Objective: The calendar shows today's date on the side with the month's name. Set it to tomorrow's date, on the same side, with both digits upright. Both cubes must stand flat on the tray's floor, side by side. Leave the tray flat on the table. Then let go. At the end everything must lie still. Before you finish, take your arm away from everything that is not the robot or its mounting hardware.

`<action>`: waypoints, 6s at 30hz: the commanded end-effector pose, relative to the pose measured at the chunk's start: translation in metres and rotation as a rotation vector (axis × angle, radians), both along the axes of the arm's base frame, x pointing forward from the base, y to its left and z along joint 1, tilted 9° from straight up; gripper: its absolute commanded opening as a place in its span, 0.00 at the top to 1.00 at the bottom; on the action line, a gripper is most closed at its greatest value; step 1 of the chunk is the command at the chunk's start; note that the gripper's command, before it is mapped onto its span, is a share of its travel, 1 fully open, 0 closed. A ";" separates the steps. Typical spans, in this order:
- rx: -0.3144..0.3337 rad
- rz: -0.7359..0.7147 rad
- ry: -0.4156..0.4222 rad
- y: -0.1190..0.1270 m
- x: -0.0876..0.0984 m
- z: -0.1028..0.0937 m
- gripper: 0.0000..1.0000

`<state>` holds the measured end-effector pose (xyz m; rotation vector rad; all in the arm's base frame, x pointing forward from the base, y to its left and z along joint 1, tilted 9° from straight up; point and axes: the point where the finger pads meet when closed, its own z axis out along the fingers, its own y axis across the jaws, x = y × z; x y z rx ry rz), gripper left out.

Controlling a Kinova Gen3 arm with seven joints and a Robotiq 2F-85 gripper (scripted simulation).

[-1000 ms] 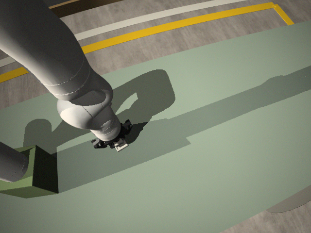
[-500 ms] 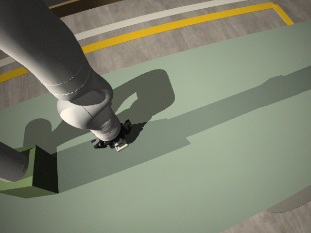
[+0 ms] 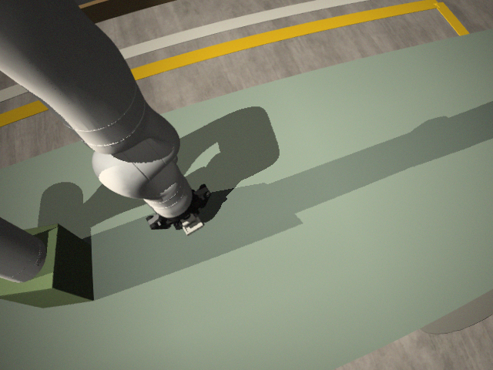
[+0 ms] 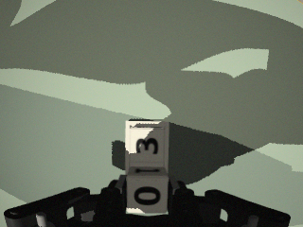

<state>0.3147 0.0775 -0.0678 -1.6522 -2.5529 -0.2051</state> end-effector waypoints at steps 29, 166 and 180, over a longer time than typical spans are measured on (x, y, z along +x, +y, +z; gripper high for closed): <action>0.001 0.008 0.002 0.003 -0.001 -0.022 0.72; 0.003 0.001 0.006 0.002 -0.002 -0.022 0.72; 0.002 0.001 0.005 0.002 -0.002 -0.024 0.72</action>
